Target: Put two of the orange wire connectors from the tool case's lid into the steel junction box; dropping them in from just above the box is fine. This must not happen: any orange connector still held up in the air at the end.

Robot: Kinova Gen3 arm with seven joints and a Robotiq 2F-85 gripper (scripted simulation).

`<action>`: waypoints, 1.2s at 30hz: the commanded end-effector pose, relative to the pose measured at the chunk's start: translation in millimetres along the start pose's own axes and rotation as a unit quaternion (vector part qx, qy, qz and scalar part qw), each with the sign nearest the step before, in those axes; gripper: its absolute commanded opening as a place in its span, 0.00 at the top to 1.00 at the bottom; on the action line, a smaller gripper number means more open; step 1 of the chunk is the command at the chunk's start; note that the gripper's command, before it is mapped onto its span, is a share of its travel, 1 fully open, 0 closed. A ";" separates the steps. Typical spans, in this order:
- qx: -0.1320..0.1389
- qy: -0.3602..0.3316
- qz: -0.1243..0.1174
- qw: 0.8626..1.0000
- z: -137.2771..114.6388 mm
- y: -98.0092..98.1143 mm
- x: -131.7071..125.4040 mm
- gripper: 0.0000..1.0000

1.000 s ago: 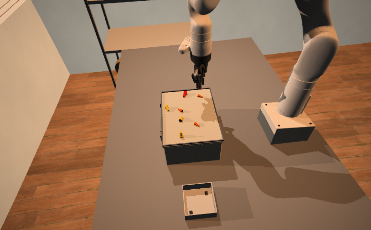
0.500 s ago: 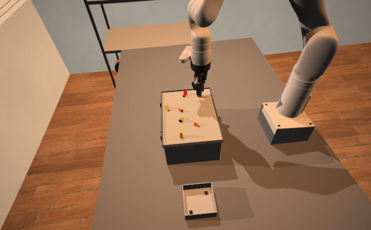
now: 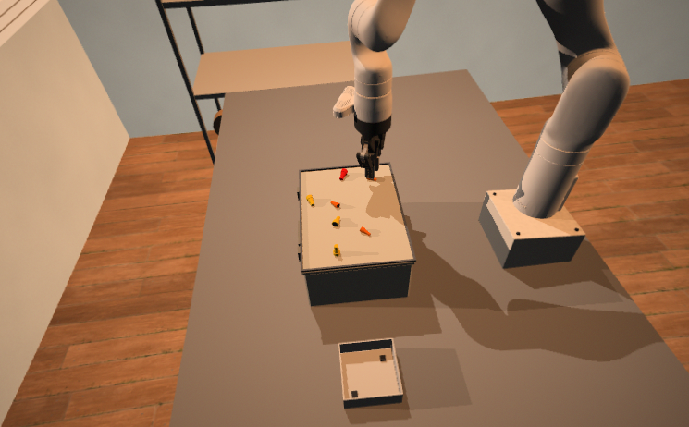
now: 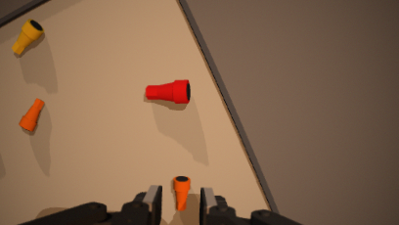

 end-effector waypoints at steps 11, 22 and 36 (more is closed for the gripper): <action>0.001 0.000 0.000 1.000 -0.3 0.5 -0.1 0.67; 0.001 0.000 0.000 1.000 -0.8 0.5 -0.1 0.67; 0.001 0.000 0.000 1.000 -0.8 -10.1 -0.1 0.67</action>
Point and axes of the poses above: the point where the finger pads meet when closed, its own y axis back along the fingers, its own x axis across the jaws, z = x × y, the point moved 8 cm from there along y, back along the fingers, and after that the axes turned 9 degrees about y, right-handed, at the moved point
